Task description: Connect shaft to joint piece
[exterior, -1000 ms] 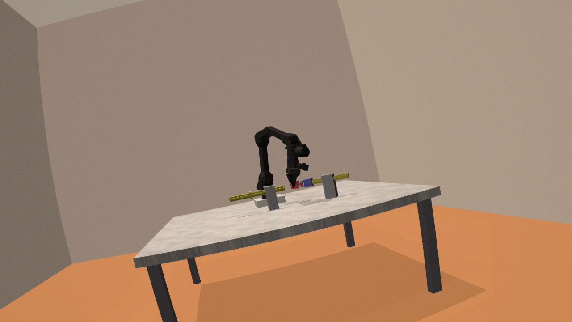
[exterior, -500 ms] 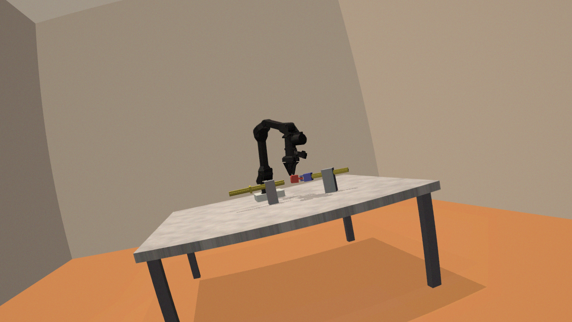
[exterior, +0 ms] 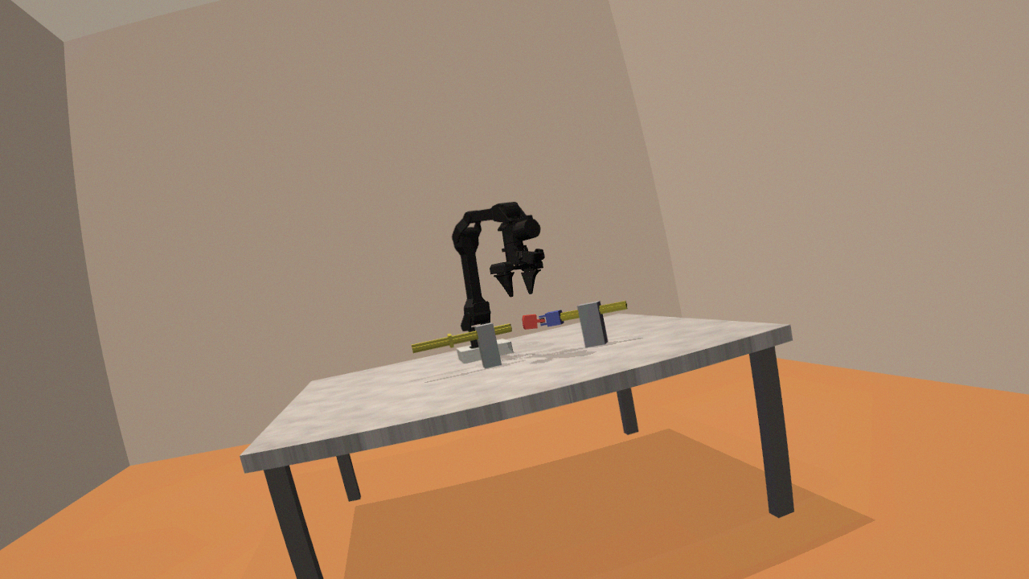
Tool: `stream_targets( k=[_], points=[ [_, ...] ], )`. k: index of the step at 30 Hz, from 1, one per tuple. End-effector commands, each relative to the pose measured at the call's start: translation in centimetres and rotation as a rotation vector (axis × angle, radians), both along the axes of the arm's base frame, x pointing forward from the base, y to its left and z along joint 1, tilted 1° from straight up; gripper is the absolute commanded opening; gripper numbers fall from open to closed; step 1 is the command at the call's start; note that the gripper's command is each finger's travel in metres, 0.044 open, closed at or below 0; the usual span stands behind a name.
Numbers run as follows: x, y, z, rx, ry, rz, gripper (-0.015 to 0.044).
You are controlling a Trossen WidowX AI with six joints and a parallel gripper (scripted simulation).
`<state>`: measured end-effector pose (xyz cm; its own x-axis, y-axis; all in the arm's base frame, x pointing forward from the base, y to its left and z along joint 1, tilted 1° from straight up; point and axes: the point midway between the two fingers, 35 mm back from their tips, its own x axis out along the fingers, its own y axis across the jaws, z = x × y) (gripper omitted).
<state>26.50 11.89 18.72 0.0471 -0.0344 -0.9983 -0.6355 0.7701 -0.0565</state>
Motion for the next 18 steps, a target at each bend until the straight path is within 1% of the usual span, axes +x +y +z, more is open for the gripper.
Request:
stream_targets(
  k=[1, 8, 14, 18],
  points=[
    [-0.3, -0.2, 1.7, 0.035, -0.013, -0.139, 0.0440],
    [-0.9, -0.6, 4.1, 0.084, -0.027, -0.344, 0.0440],
    [-0.9, -0.7, 4.2, 0.085, -0.026, -0.354, 0.0440],
    [-0.8, -2.8, 3.1, 0.080, -0.010, -0.460, 0.0440]
  ],
)
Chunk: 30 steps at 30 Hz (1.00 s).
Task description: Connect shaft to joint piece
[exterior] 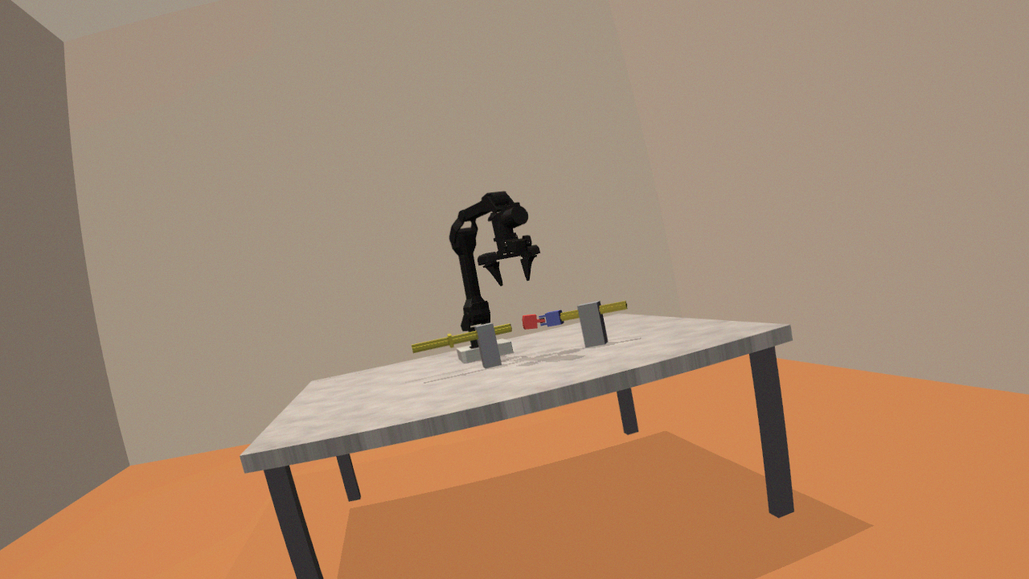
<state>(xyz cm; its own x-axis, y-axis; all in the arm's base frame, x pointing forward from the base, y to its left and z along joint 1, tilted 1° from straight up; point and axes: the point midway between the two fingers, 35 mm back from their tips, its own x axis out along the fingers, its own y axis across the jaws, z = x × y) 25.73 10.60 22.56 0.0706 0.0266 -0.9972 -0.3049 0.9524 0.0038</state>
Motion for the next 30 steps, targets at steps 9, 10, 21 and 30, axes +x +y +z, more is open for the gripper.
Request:
stream_targets(
  k=[9, 10, 21, 30],
  points=[
    [-0.6, -6.0, -3.2, 0.006, 0.064, -0.321, 0.0440],
    [-0.6, -6.0, -3.2, 0.006, 0.064, -0.321, 0.0440],
    [-0.6, -6.0, -3.4, 0.001, 0.067, -0.534, 0.0440],
    [-0.6, -5.9, -3.7, -0.005, 0.065, -0.790, 0.0440]
  ],
)
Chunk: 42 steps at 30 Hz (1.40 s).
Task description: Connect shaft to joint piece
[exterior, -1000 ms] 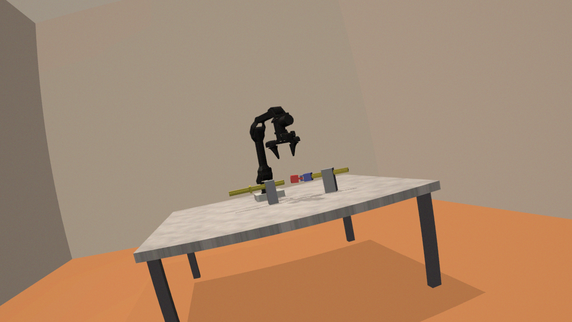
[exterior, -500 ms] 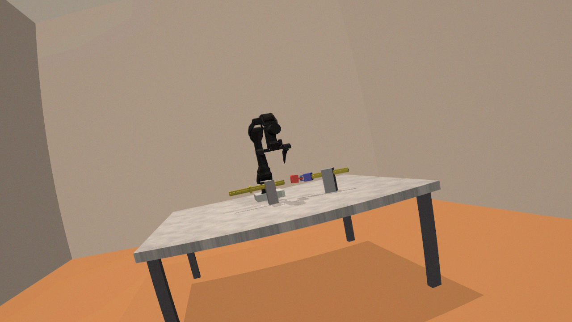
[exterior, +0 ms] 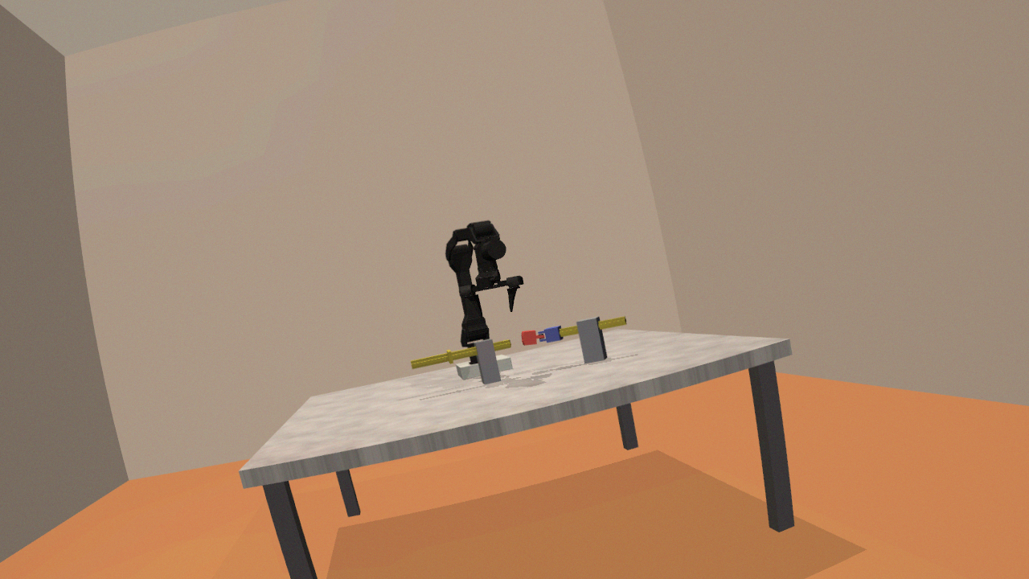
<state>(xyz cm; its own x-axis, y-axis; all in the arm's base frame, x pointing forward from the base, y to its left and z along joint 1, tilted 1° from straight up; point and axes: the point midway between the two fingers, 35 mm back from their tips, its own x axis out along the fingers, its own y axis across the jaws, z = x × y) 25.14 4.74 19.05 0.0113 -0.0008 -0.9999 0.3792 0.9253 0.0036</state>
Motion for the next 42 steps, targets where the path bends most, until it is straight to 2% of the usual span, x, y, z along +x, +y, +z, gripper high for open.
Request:
stream_targets(
  k=[1, 42],
  points=[
    [0.0, 0.0, -0.3, -0.011, 0.003, -0.120, 0.0440],
    [0.1, 0.3, -1.6, -0.068, -0.048, -1.278, 0.0440]
  ],
)
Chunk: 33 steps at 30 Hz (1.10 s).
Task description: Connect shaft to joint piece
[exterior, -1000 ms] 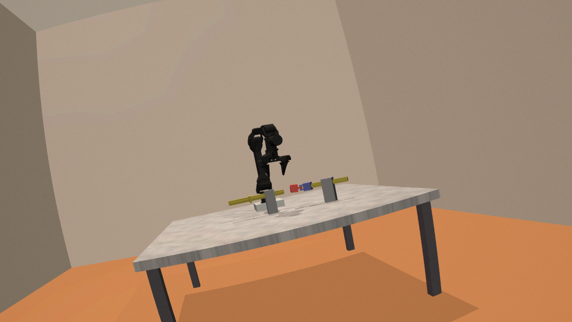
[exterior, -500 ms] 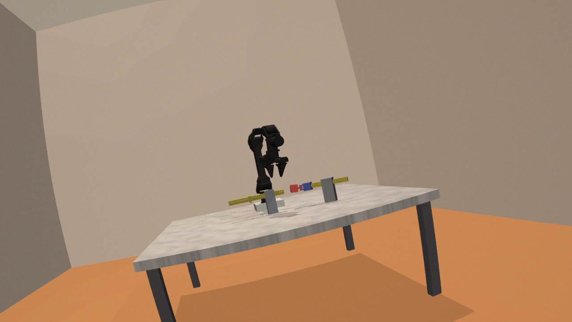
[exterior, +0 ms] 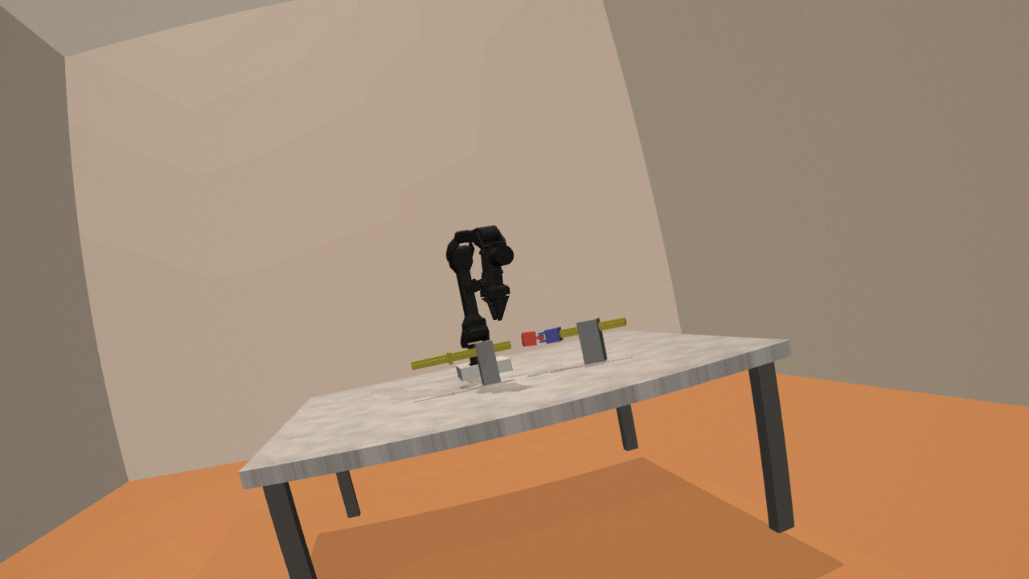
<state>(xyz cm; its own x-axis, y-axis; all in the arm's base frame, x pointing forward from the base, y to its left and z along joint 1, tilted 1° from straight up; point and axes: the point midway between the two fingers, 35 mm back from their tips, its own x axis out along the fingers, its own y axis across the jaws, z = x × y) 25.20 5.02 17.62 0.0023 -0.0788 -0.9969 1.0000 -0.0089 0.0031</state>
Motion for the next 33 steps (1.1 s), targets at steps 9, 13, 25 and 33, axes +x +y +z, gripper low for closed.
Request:
stream_targets(
  k=[9, 13, 25, 33],
  points=[
    [0.1, 0.0, -0.8, -0.011, -0.007, -0.106, 0.0440],
    [0.3, 0.1, -2.4, -0.011, -0.007, -0.106, 0.0440],
    [0.2, 0.1, -7.3, -0.011, -0.007, -0.106, 0.0440],
    [0.3, 0.8, -8.2, -0.011, -0.007, -0.106, 0.0440]
  ],
)
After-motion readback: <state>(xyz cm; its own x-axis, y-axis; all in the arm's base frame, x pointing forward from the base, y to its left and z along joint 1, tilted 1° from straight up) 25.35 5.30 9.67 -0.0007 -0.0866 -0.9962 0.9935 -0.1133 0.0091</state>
